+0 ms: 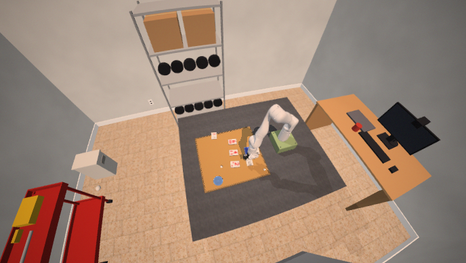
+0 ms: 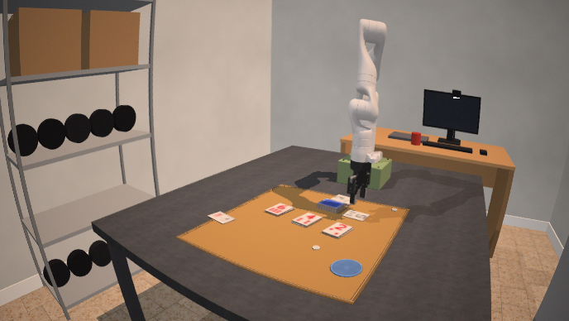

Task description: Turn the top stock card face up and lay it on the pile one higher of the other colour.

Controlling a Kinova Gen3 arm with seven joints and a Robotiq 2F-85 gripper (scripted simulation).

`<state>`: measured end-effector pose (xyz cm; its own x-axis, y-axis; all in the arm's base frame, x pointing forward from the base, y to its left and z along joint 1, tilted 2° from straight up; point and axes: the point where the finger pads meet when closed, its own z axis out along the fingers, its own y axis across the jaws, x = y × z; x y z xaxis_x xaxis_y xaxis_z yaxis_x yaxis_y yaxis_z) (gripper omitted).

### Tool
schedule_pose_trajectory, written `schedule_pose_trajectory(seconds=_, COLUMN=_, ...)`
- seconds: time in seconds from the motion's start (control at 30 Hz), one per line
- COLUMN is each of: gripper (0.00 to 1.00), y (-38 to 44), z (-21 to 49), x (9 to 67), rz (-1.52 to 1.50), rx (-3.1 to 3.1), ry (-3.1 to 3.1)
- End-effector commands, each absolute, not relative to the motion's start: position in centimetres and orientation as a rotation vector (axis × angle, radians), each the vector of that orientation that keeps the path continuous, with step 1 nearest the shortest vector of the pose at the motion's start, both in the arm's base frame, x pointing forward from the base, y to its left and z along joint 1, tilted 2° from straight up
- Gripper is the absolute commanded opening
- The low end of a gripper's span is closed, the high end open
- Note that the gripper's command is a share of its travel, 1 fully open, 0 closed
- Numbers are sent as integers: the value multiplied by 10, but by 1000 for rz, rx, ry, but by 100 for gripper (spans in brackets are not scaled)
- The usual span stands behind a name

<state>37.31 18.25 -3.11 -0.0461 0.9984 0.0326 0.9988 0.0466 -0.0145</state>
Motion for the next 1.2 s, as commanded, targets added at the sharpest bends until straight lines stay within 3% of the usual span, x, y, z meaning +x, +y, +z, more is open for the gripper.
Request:
schedule_pose_trajectory(seconds=0.0, gripper=85, y=181, z=-39, x=371, rz=-8, rx=-2146, ry=-2245)
schedule_pose_trajectory(seconds=1.17, gripper=85, y=183, z=-73, x=370, rz=-8, rx=-2146, ry=-2245)
